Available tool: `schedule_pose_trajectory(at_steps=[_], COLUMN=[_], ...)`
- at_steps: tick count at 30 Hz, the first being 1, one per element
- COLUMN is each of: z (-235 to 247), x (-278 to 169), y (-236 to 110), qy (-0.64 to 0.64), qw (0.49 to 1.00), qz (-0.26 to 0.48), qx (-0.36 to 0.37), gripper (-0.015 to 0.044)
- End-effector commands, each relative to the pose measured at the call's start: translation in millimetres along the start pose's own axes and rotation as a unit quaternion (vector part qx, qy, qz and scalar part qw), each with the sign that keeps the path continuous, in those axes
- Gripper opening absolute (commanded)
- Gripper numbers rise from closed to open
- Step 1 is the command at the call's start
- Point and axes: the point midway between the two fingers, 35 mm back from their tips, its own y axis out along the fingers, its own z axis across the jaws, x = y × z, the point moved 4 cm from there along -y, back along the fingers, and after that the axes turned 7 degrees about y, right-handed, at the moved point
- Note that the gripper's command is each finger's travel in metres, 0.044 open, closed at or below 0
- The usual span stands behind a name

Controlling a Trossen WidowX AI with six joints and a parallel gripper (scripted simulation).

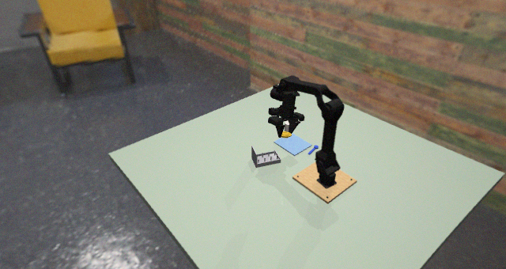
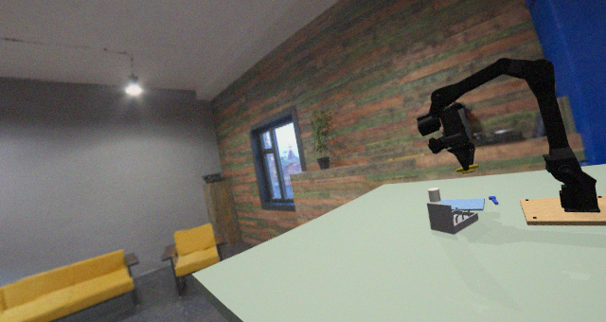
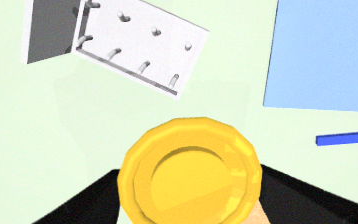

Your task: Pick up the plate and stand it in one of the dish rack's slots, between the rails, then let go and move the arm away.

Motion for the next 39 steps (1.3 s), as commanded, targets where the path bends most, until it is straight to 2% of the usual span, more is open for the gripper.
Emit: schedule_pose_trajectory(at_steps=[1, 20, 39], z=[-4, -22, -39], x=[2, 4, 4], y=[10, 41, 65], qy=[-0.041, -0.22, -0.361], qw=[0.999, 0.959, 0.875], qz=[0.018, 0.019, -0.082], qx=[0.031, 0.18, 0.312], gripper=[0.0, 0.0, 0.0])
